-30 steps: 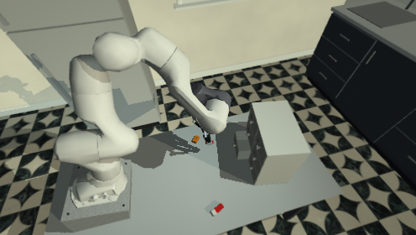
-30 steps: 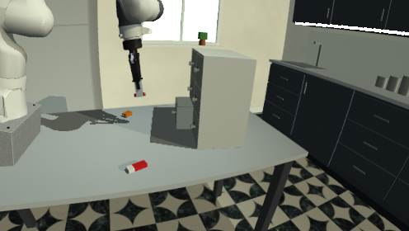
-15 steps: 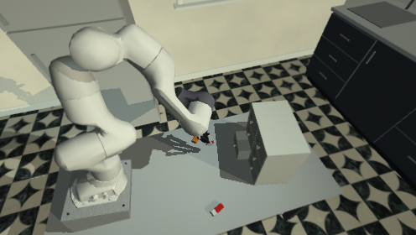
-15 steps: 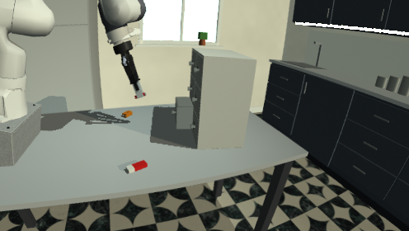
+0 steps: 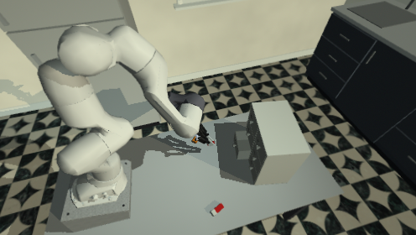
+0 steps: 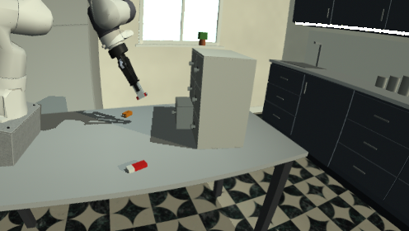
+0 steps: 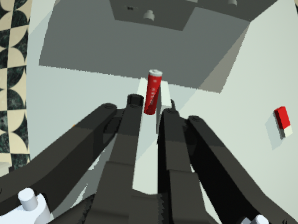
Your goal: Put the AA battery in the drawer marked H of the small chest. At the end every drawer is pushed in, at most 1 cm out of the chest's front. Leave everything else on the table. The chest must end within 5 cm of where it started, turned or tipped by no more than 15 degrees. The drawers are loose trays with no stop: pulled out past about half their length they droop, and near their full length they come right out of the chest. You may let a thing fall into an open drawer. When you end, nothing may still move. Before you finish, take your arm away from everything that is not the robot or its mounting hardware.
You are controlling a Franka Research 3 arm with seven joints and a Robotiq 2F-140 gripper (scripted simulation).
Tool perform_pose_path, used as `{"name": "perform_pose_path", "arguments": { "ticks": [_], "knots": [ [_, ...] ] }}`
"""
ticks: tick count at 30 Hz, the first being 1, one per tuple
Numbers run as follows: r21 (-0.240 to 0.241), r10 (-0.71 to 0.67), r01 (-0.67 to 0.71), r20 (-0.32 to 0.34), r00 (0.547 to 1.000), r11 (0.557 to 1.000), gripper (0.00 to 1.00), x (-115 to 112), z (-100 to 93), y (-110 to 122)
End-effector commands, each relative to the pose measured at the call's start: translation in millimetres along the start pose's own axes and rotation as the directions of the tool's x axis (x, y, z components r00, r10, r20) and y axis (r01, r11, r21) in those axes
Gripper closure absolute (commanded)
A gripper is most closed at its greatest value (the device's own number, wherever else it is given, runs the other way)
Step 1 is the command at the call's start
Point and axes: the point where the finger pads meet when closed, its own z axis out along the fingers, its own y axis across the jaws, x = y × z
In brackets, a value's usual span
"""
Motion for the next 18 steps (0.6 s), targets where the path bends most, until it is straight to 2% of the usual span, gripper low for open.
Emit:
{"name": "perform_pose_path", "arguments": {
  "ticks": [1, 4, 5, 11, 12, 16, 17, 18],
  "knots": [
    [0.001, 0.011, -0.011, -0.071, 0.997, 1.0, 0.94, 7.9, 4.3, 4.9],
    [0.001, 0.011, -0.011, -0.071, 0.997, 1.0, 0.94, 7.9, 4.3, 4.9],
    [-0.001, 0.011, -0.011, -0.107, 0.994, 1.0, 0.94, 6.0, 5.2, 5.6],
    [-0.001, 0.011, -0.011, -0.107, 0.994, 1.0, 0.94, 6.0, 5.2, 5.6],
    [-0.004, 0.011, -0.011, -0.153, 0.988, 1.0, 0.94, 4.5, 5.5, 6.6],
    [-0.004, 0.011, -0.011, -0.153, 0.988, 1.0, 0.94, 4.5, 5.5, 6.6],
    [0.001, 0.011, -0.011, -0.203, 0.979, 1.0, 0.94, 3.8, 4.8, 6.1],
    [0.001, 0.011, -0.011, -0.203, 0.979, 1.0, 0.94, 3.8, 4.8, 6.1]
  ]
}}
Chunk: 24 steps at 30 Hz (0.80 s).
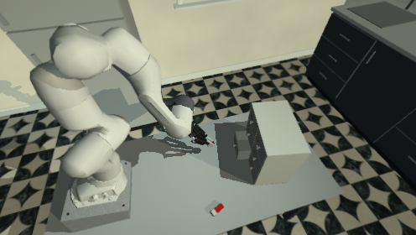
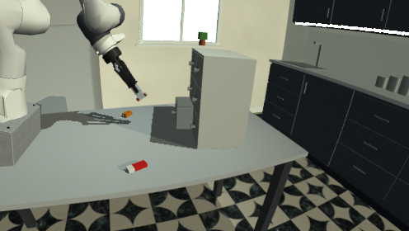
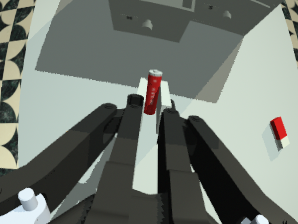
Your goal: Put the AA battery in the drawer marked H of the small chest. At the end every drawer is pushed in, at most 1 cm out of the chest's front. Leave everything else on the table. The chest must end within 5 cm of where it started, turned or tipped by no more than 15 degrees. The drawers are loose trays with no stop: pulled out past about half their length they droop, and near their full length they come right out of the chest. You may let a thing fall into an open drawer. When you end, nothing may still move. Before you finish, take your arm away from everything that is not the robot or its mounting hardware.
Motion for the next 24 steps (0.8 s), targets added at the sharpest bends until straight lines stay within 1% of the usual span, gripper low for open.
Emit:
{"name": "perform_pose_path", "arguments": {
  "ticks": [1, 5, 6, 10, 11, 13, 14, 18, 19, 22, 23, 24],
  "knots": [
    [0.003, 0.041, -0.041, -0.071, 0.997, 0.999, 0.94, 8.7, 3.2, 4.0],
    [0.003, 0.041, -0.041, -0.071, 0.997, 0.999, 0.94, 8.7, 3.2, 4.0],
    [0.002, 0.042, -0.042, -0.129, 0.991, 0.999, 0.94, 7.0, 3.9, 3.7],
    [0.002, 0.042, -0.042, -0.129, 0.991, 0.999, 0.94, 7.0, 3.9, 3.7],
    [0.003, 0.041, -0.041, -0.189, 0.981, 0.999, 0.94, 5.7, 3.3, 3.7],
    [0.003, 0.041, -0.041, -0.189, 0.981, 0.999, 0.94, 5.7, 3.3, 3.7],
    [0.004, 0.041, -0.042, -0.242, 0.969, 0.999, 0.94, 4.6, 3.3, 3.5],
    [0.004, 0.041, -0.042, -0.242, 0.969, 0.999, 0.94, 4.6, 3.3, 3.5],
    [0.003, 0.041, -0.042, -0.289, 0.956, 0.999, 0.94, 3.4, 3.5, 3.4],
    [0.003, 0.041, -0.042, -0.289, 0.956, 0.999, 0.94, 3.4, 3.5, 3.4],
    [0.004, 0.04, -0.041, -0.335, 0.941, 0.999, 0.94, 2.8, 2.0, 3.4],
    [0.004, 0.04, -0.041, -0.335, 0.941, 0.999, 0.94, 2.8, 2.0, 3.4]
  ]
}}
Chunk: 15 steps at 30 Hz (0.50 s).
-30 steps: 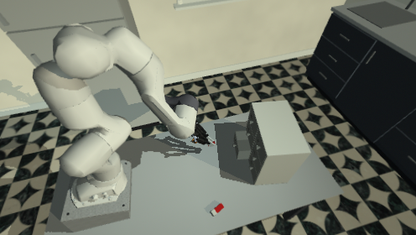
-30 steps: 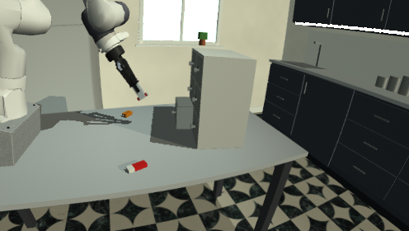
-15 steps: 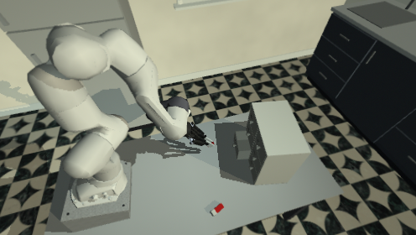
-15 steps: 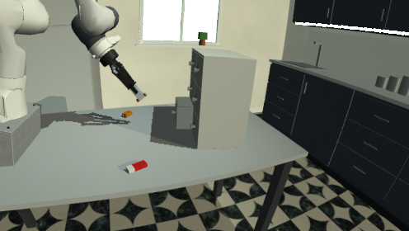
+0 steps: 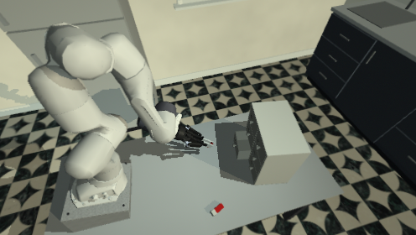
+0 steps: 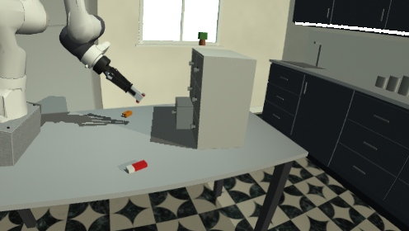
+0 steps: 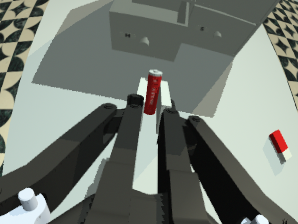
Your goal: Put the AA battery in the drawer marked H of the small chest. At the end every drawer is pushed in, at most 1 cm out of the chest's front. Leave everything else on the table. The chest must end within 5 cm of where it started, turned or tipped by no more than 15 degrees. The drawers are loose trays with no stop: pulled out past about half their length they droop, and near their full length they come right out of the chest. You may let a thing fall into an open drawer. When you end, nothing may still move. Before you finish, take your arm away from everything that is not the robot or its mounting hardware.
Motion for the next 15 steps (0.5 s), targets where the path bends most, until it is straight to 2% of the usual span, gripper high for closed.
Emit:
{"name": "perform_pose_path", "arguments": {
  "ticks": [1, 3, 4, 7, 8, 11, 12, 15],
  "knots": [
    [-0.005, 0.045, -0.046, -0.095, 0.994, 0.999, 0.94, 14.9, 4.5, 1.8],
    [-0.005, 0.045, -0.046, -0.095, 0.994, 0.999, 0.94, 14.9, 4.5, 1.8],
    [-0.005, 0.044, -0.045, -0.132, 0.99, 0.999, 0.94, 13.5, 5.3, 2.0],
    [-0.005, 0.044, -0.045, -0.132, 0.99, 0.999, 0.94, 13.5, 5.3, 2.0],
    [-0.006, 0.043, -0.044, -0.164, 0.985, 0.999, 0.94, 12.1, 6.1, 2.1],
    [-0.006, 0.043, -0.044, -0.164, 0.985, 0.999, 0.94, 12.1, 6.1, 2.1],
    [-0.005, 0.043, -0.045, -0.195, 0.98, 0.999, 0.94, 11.4, 5.8, 1.9],
    [-0.005, 0.043, -0.045, -0.195, 0.98, 0.999, 0.94, 11.4, 5.8, 1.9]
  ]
}}
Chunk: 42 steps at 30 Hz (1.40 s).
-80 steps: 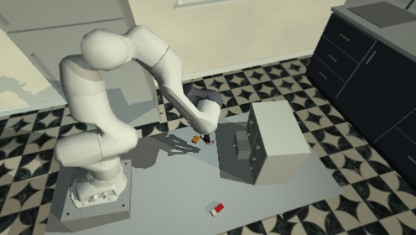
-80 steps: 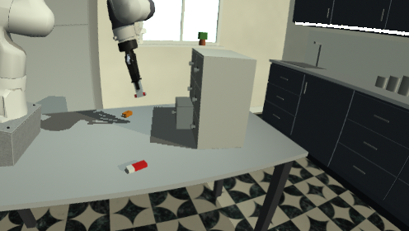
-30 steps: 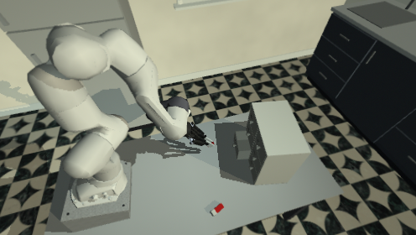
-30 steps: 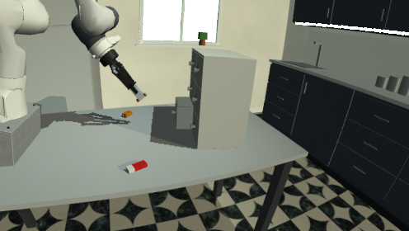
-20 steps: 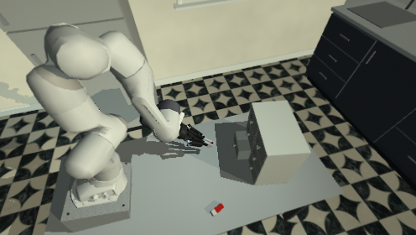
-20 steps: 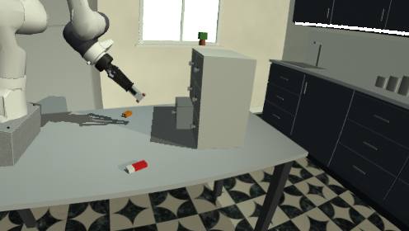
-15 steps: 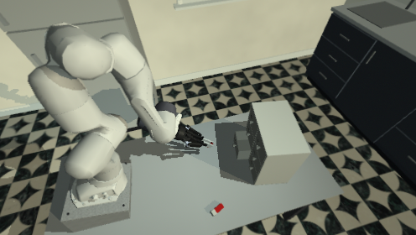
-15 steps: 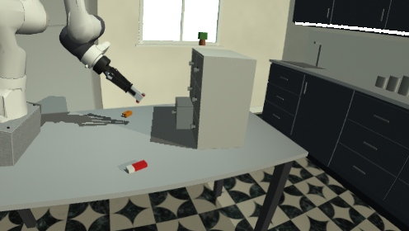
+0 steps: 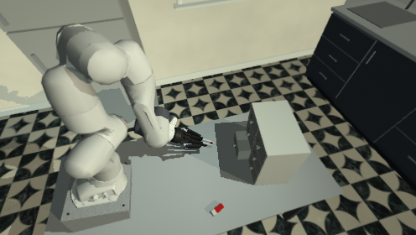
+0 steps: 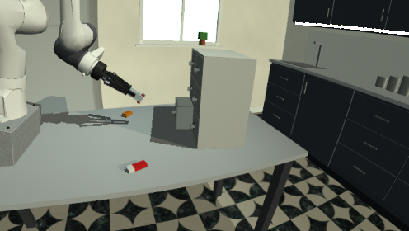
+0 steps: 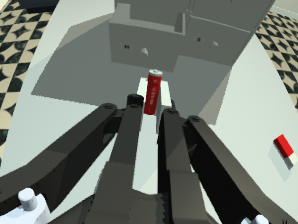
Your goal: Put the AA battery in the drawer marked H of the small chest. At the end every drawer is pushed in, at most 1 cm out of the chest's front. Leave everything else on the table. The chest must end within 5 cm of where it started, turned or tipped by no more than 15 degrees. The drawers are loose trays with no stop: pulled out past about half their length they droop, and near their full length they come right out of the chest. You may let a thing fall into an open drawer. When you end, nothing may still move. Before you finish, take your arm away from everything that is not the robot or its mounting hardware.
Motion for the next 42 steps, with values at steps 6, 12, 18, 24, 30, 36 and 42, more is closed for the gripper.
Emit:
{"name": "perform_pose_path", "arguments": {
  "ticks": [6, 12, 18, 24, 30, 36, 42],
  "knots": [
    [-0.01, 0.013, -0.013, -0.069, 0.998, 1.0, 0.94, 15.3, 4.9, 3.0],
    [-0.01, 0.013, -0.013, -0.069, 0.998, 1.0, 0.94, 15.3, 4.9, 3.0],
    [-0.01, 0.013, -0.013, -0.069, 0.998, 1.0, 0.94, 15.3, 4.9, 3.0],
    [-0.01, 0.013, -0.014, -0.099, 0.995, 1.0, 0.94, 15.3, 3.6, 2.6],
    [-0.01, 0.013, -0.014, -0.099, 0.995, 1.0, 0.94, 15.3, 3.6, 2.6],
    [-0.008, 0.014, -0.015, -0.124, 0.992, 1.0, 0.94, 15.5, 3.1, 2.2],
    [-0.008, 0.014, -0.015, -0.124, 0.992, 1.0, 0.94, 15.5, 3.1, 2.2]
  ]
}}
